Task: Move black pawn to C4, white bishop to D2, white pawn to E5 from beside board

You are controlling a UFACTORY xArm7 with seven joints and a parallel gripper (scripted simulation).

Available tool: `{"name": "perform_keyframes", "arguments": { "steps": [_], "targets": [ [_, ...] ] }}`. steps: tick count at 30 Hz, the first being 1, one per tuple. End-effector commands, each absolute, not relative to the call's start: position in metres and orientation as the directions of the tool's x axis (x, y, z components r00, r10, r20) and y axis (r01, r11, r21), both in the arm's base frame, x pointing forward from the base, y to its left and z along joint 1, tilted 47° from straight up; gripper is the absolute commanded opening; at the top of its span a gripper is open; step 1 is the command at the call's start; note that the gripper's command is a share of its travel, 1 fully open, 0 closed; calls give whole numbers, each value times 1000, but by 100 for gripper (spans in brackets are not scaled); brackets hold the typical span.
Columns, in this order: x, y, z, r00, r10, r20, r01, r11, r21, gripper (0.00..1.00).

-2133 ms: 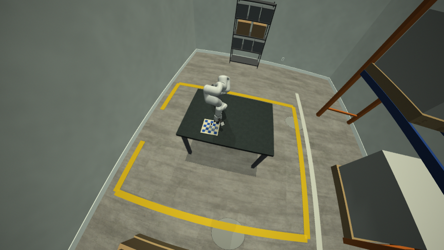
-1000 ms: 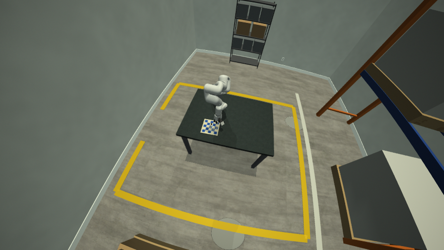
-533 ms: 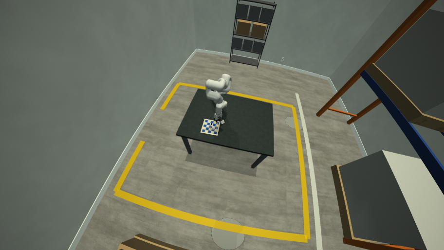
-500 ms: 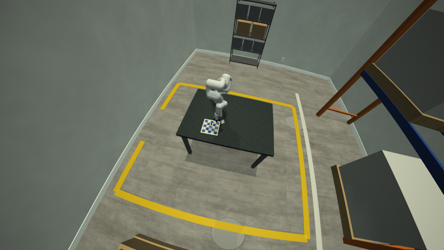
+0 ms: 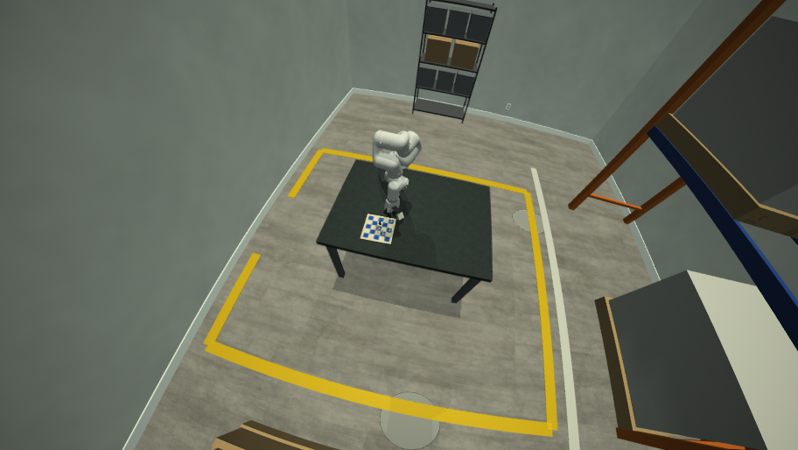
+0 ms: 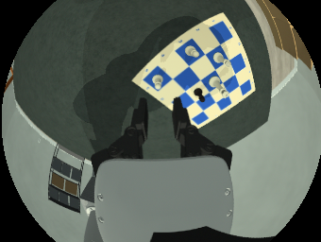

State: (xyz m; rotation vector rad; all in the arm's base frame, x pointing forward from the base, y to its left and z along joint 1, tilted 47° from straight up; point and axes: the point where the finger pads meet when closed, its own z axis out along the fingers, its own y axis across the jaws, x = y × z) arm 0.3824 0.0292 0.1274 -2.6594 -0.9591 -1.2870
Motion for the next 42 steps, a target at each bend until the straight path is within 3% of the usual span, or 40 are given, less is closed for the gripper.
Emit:
{"name": "perform_keyframes", "arguments": {
  "steps": [1,14,15,42],
  "targets": [
    [373,26,137,485,519,704,558,-803,208,34],
    [369,24,142,485,519,704,558,-803,208,34],
    [369,24,142,485,519,704,558,-803,208,100],
    [367,23,144,485,519,704,558,-803,208,100]
  ]
}}
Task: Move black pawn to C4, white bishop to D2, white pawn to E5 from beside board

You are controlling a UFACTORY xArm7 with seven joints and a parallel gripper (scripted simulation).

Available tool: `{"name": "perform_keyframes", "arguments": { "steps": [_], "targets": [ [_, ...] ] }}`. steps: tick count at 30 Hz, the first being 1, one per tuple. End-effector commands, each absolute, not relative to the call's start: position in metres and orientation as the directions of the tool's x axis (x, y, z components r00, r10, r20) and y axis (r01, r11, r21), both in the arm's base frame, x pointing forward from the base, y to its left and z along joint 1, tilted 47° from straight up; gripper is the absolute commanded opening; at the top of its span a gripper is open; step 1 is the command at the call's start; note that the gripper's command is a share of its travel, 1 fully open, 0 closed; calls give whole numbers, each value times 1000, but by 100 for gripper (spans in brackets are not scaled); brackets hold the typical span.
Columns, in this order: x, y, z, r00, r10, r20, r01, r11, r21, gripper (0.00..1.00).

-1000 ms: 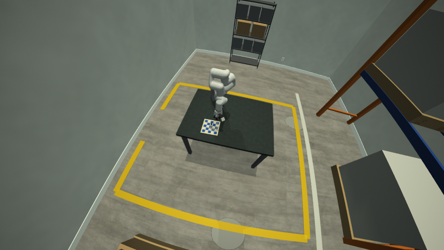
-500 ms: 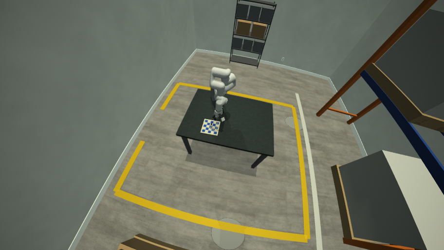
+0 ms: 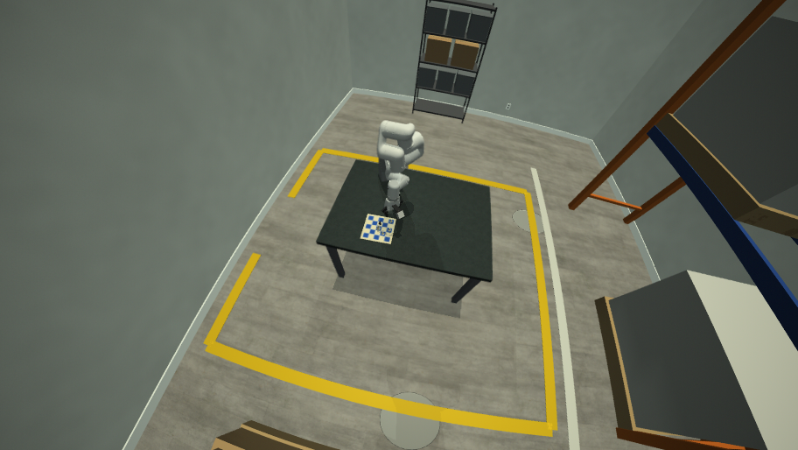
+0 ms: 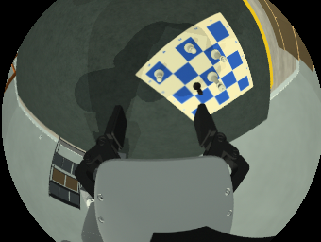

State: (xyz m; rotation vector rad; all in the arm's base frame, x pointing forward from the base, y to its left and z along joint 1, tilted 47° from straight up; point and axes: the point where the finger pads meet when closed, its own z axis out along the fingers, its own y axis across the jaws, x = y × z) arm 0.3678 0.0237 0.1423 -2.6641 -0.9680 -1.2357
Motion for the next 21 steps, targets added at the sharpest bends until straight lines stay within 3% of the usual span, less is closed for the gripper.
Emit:
{"name": "perform_keyframes", "arguments": {
  "steps": [1,21],
  "targets": [
    [366,22,145,485,519,704,558,-803,208,100],
    [321,3,191,485,519,704,558,-803,208,100]
  ]
}}
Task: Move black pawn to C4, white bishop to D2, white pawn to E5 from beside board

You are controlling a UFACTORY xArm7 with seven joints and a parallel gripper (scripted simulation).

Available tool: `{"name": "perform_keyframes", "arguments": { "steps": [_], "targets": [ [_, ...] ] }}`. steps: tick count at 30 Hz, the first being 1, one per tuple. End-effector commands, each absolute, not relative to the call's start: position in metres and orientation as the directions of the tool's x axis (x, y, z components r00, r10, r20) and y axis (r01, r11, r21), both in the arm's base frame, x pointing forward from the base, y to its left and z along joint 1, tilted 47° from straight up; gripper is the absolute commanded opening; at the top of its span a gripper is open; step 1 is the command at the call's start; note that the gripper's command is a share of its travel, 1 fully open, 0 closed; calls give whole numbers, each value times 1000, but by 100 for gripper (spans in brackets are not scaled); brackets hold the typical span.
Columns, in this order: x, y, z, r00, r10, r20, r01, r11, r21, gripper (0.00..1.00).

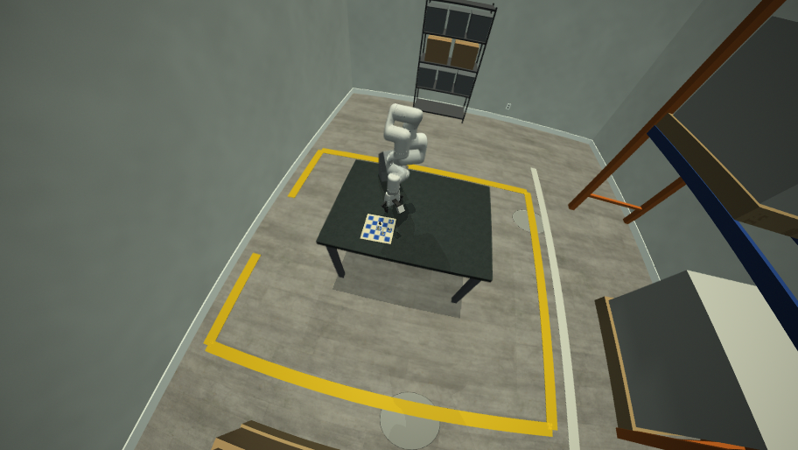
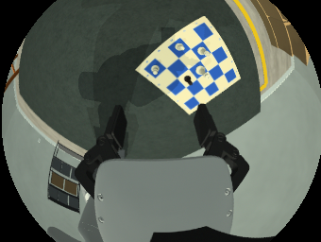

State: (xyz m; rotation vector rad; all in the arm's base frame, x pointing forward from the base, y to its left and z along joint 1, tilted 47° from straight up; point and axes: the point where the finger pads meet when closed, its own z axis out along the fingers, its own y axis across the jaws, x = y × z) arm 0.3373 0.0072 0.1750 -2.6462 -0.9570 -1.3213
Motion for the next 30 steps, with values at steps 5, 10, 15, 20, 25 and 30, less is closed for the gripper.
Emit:
{"name": "perform_keyframes", "arguments": {
  "steps": [5,10,15,20,25,30],
  "targets": [
    [317,1,194,485,519,704,558,-803,208,100],
    [317,1,194,485,519,704,558,-803,208,100],
    [317,1,194,485,519,704,558,-803,208,100],
    [317,1,194,485,519,704,558,-803,208,100],
    [317,1,194,485,519,704,558,-803,208,100],
    [317,1,194,485,519,704,558,-803,208,100]
  ]
}}
